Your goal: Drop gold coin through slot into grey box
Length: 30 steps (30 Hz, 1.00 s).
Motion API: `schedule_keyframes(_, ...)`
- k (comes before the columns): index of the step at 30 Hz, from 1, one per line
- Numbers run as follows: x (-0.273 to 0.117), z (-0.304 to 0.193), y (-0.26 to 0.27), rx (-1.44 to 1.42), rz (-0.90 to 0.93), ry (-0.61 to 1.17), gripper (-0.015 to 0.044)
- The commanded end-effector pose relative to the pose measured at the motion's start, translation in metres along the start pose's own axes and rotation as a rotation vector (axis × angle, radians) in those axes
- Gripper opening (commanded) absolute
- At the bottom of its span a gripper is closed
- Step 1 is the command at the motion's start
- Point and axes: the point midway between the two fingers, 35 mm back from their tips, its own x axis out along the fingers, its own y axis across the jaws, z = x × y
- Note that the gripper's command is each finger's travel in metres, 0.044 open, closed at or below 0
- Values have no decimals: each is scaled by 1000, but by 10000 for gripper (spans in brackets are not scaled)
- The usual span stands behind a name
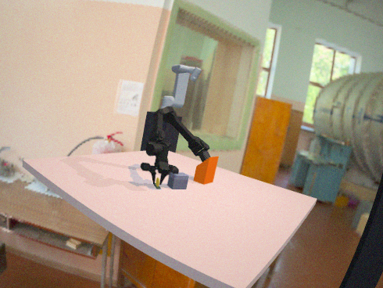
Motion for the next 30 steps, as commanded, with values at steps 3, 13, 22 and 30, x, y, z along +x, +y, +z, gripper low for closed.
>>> schedule_keyframes(3, 3, -1, 2, -10, 0, 7, 29)
schedule_keyframes(13, 3, -1, 2, -10, 0, 7, 0)
schedule_keyframes(22, -10, 1, 1, -10, 1, 5, 0)
schedule_keyframes(30, -30, 3, 0, -10, 2, 2, 0)
